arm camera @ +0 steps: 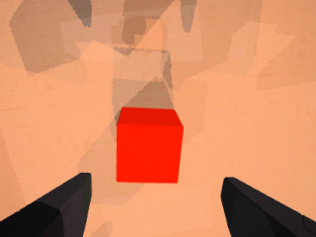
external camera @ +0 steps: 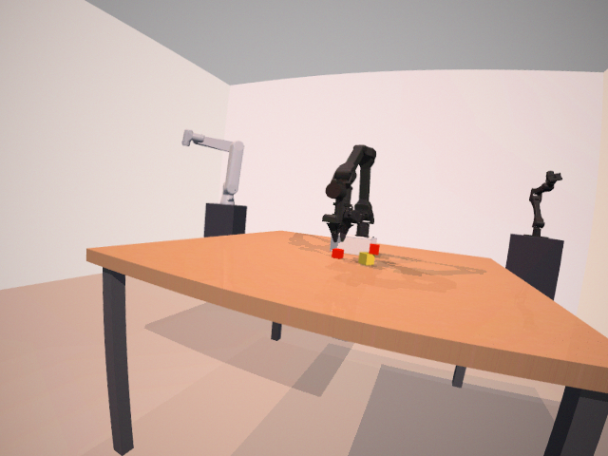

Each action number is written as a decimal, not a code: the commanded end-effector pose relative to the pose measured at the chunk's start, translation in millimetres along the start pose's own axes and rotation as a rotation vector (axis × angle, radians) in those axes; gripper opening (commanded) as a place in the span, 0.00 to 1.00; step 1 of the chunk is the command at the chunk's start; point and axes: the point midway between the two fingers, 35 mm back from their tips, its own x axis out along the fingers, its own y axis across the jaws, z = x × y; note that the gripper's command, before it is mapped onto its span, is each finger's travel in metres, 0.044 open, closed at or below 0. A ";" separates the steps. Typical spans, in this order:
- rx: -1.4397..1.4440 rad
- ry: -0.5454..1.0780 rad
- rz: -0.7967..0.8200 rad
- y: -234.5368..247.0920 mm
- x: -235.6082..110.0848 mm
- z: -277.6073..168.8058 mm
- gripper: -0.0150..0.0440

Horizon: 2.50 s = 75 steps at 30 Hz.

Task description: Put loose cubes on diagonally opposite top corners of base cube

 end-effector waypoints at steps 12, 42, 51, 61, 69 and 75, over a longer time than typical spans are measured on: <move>-0.004 0.004 0.010 2.0 26.3 -0.7 0.70; -0.004 0.003 0.010 -1.1 26.3 -0.4 0.43; -0.004 0.003 0.010 -4.0 -0.7 -0.1 0.43; -0.004 0.003 0.009 -3.5 -31.9 0.0 0.43; -0.004 0.003 0.010 -0.1 -57.4 -0.2 0.43; 0.016 0.003 0.010 1.0 -65.1 0.6 0.43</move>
